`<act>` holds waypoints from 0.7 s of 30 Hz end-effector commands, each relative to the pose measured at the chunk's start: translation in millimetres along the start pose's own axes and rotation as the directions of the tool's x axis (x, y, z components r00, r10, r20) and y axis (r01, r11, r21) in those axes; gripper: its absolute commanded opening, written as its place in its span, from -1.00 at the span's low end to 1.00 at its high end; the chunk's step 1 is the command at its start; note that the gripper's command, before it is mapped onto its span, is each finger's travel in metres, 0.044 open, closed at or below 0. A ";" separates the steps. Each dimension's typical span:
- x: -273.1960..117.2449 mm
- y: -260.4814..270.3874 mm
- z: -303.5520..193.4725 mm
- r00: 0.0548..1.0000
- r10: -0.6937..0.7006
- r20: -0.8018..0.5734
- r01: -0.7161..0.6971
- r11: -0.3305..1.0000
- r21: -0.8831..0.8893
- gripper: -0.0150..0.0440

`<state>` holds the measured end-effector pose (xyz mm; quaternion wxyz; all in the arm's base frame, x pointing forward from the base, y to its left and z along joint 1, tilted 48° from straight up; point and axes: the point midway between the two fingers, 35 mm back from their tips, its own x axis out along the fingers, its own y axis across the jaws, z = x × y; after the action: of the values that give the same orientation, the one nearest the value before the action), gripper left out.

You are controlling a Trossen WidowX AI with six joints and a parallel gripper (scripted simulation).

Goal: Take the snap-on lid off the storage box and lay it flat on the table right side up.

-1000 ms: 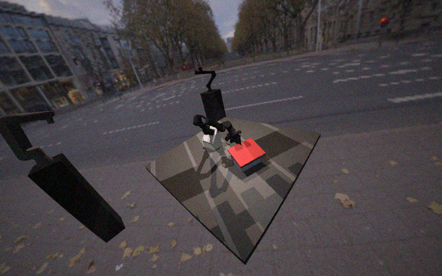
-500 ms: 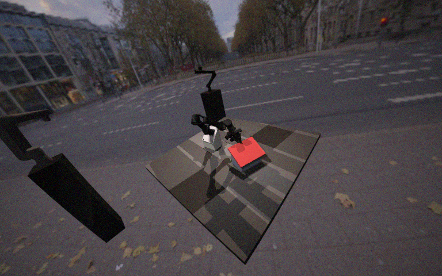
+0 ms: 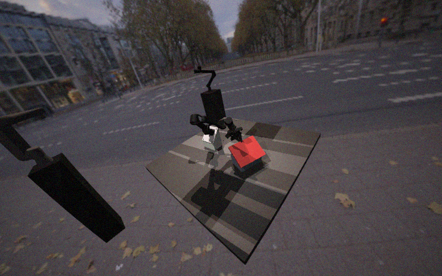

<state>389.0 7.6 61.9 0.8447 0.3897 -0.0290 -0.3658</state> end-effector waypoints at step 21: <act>-11.5 38.1 1.6 1.000 0.011 0.002 -0.011 1.000 0.020 -0.49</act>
<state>400.4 24.7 83.1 0.8447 0.3895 -0.0284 -0.3660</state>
